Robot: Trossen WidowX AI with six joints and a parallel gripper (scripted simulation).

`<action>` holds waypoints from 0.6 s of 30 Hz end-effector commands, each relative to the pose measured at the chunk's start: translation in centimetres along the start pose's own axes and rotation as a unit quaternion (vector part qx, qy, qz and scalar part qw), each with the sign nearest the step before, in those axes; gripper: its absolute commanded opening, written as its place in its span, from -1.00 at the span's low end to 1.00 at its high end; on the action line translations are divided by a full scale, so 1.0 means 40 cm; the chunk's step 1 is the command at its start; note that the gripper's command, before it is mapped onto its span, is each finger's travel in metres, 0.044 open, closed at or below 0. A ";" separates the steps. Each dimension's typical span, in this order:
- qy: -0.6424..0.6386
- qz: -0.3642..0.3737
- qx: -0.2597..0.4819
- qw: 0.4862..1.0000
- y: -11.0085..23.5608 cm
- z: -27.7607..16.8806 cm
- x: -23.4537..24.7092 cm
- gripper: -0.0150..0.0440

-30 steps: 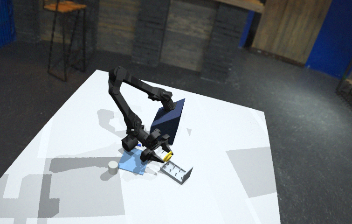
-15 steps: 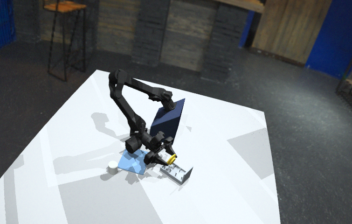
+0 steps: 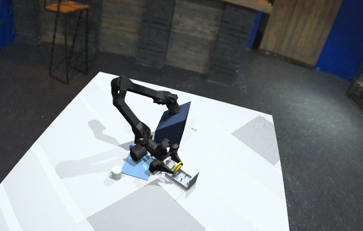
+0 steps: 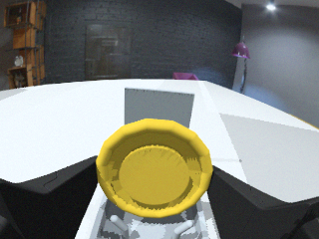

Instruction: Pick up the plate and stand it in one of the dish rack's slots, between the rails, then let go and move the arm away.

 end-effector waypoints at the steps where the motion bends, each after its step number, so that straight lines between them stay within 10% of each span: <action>1: -0.001 0.001 0.000 1.000 0.000 0.001 0.002 -0.49; 4: -0.001 0.001 0.000 1.000 0.000 0.001 0.002 -0.49; 18: 0.000 0.001 0.000 1.000 0.000 0.001 0.001 0.75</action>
Point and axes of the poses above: the point midway between the two fingers, 35 mm back from their tips, its own y axis back along the fingers, its own x axis across the jaws, z = x × y, the point moved 10 cm from there along y, back along the fingers, and after that the axes turned 11 degrees about -y, right-handed, at the moved point
